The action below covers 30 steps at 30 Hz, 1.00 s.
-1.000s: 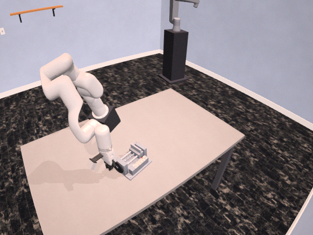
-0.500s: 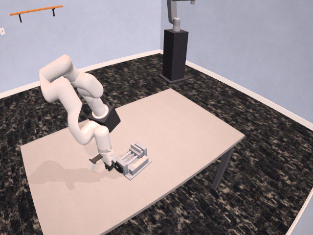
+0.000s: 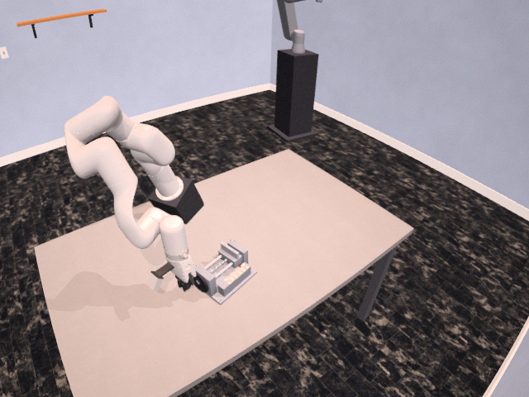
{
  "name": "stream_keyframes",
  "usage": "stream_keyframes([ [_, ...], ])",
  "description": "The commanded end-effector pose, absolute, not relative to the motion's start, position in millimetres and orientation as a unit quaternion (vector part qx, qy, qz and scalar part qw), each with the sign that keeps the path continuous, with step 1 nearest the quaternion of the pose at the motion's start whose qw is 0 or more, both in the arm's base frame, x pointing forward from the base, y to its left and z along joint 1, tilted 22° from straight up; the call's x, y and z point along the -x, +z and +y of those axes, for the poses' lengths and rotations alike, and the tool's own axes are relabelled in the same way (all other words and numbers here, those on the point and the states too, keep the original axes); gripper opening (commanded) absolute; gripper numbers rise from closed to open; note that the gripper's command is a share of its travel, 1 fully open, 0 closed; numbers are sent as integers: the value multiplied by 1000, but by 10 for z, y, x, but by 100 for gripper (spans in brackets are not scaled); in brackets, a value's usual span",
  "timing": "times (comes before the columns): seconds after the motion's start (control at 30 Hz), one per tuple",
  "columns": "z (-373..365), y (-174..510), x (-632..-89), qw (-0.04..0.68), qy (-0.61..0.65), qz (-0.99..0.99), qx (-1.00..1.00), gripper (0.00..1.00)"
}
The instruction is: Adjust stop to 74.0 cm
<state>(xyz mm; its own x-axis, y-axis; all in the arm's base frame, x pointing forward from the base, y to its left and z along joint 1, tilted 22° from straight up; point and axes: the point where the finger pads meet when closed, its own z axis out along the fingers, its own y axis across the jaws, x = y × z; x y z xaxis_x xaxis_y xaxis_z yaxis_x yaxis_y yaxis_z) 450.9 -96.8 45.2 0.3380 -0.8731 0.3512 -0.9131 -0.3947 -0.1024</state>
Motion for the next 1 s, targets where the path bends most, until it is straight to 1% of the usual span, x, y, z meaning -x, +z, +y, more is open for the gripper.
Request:
stream_keyframes([
  [0.0,-975,429,-4522,56,178,-547,-816,6],
  [0.97,-979,231,-4719,56,178,-547,-816,6],
])
